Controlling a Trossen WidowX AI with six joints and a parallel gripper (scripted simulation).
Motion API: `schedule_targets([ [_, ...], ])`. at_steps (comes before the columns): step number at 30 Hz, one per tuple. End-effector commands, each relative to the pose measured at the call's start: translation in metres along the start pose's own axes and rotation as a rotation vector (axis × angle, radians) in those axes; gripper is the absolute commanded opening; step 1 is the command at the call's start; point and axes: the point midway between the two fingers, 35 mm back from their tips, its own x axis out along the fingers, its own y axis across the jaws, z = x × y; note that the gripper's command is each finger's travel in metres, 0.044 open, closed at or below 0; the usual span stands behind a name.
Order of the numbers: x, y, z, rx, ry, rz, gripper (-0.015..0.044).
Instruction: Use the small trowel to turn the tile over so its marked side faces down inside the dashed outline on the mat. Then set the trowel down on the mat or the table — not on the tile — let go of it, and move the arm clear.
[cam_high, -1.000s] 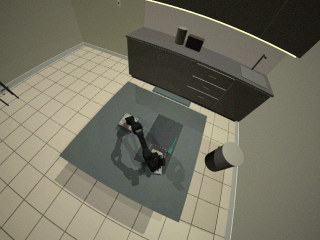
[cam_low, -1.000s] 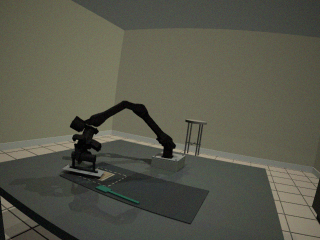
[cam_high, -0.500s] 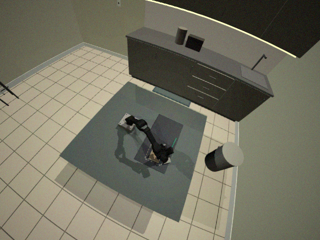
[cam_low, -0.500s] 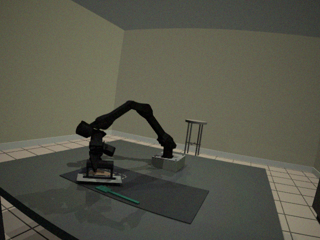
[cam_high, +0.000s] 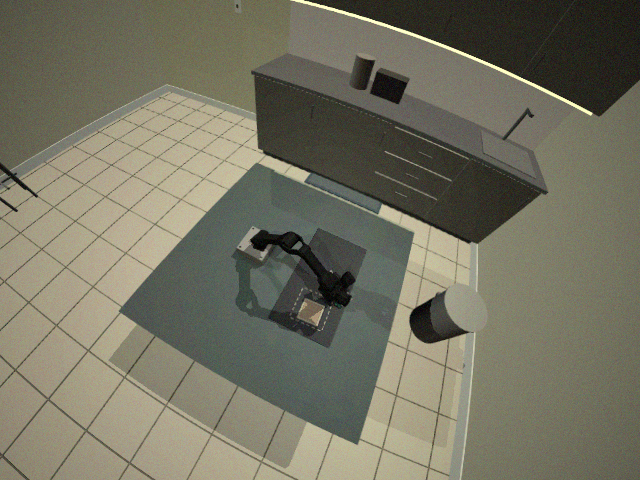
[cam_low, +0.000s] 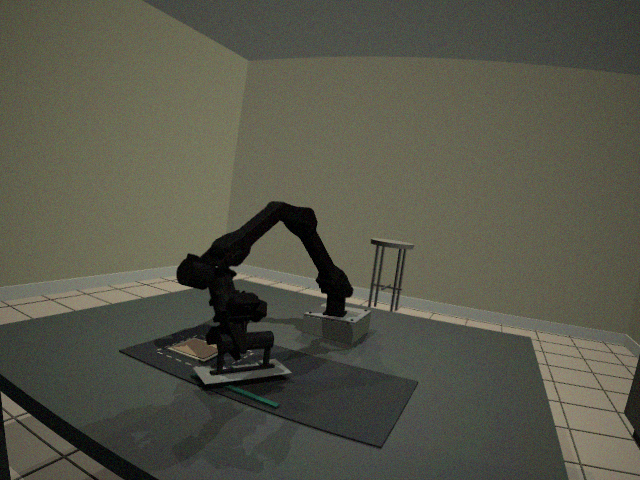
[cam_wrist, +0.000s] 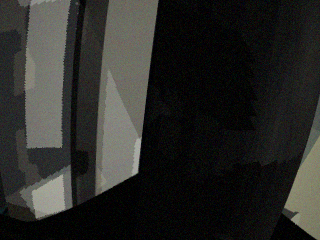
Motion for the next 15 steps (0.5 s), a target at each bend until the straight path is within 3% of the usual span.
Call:
schedule_targets([
  [1, 0.015, -0.022, 0.022, -0.068, -0.067, -0.017, 0.0000],
  [15, 0.065, -0.074, 0.106, -0.276, -0.294, -0.041, 0.0000],
])
